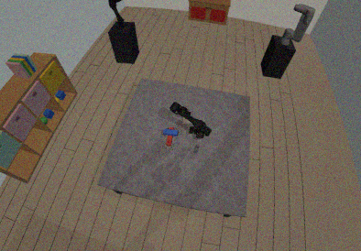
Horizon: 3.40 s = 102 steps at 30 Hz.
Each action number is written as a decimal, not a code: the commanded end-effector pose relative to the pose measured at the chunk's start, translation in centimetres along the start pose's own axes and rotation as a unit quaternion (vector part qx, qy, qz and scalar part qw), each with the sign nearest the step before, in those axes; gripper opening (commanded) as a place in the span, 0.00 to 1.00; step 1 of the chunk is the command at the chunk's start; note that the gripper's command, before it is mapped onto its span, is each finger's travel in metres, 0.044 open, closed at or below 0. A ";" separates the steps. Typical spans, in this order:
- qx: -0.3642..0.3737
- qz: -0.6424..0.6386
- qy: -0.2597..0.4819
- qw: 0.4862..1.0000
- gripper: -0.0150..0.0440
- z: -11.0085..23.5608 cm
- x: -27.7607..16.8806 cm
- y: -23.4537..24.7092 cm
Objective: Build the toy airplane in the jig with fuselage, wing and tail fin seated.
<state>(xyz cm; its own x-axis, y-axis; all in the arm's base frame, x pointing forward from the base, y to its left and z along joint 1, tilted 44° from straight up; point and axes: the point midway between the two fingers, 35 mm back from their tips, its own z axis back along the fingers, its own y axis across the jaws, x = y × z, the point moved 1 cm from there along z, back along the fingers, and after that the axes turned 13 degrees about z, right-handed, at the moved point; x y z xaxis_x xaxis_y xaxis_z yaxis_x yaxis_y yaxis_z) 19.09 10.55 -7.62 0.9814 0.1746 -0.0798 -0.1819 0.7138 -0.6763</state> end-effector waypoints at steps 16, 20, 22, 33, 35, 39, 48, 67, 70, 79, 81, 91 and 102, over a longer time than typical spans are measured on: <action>0.017 -0.018 -0.022 0.999 0.25 1.4 1.2 0.7; 0.022 -0.022 -0.028 0.999 0.25 2.2 1.5 0.9; 0.022 -0.021 -0.026 0.999 0.25 2.8 1.5 1.0; 0.018 -0.013 -0.018 1.000 0.25 6.0 1.4 1.0; 0.017 -0.012 -0.017 1.000 0.25 6.5 1.4 1.0; 0.014 -0.009 -0.014 1.000 0.25 7.7 1.2 0.9; 0.008 -0.003 -0.007 1.000 0.25 10.4 0.8 0.6; 0.008 0.004 -0.001 1.000 0.25 13.2 0.9 -1.0; 0.012 0.004 -0.002 1.000 0.25 13.2 1.5 -1.7; 0.027 -0.002 -0.006 1.000 0.25 13.0 2.9 -3.7; 0.028 0.000 -0.006 1.000 0.25 12.9 3.3 -4.1; 0.033 0.005 -0.009 0.999 0.25 12.6 4.7 -6.7; 0.035 0.011 -0.012 0.999 0.25 12.1 6.0 -9.7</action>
<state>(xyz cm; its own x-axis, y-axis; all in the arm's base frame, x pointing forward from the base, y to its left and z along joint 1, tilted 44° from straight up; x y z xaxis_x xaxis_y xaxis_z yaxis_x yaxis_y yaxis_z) 25.31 13.71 6.83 0.9762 0.2024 -0.0776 -0.2062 0.7564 -0.6207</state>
